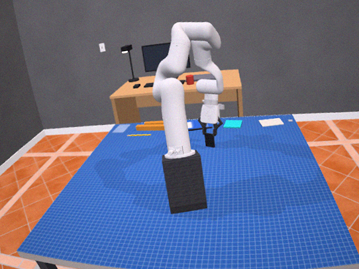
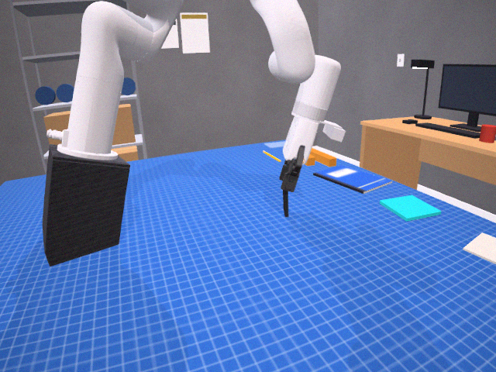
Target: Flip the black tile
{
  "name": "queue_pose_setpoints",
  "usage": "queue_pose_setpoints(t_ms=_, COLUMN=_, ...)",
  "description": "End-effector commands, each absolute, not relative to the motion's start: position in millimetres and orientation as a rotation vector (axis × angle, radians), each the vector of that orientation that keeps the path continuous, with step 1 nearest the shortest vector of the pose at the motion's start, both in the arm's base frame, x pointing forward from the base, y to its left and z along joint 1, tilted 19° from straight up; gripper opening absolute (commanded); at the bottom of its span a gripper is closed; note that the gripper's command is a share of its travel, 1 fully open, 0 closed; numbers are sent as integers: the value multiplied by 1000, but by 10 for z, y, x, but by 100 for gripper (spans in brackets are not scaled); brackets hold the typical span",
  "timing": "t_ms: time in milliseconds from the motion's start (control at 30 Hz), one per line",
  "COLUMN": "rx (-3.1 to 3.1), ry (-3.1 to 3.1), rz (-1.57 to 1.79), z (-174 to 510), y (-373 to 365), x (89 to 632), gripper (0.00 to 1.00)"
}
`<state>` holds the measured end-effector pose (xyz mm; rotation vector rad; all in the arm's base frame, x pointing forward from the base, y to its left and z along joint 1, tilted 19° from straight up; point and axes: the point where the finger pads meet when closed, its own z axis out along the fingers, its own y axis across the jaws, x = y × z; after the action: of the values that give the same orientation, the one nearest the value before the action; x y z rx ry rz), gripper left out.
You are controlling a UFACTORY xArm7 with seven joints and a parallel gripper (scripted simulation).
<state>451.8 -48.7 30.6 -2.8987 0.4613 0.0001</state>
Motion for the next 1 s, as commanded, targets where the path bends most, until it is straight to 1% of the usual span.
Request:
queue_pose_setpoints(t_ms=0, rx=-2901, ry=464, rz=-22, z=323, y=-507, x=4565, gripper=64)
queue_pose_setpoints(t_ms=967, rx=-2908, ry=476, rz=-124, z=320, y=-589, x=4815, gripper=64)
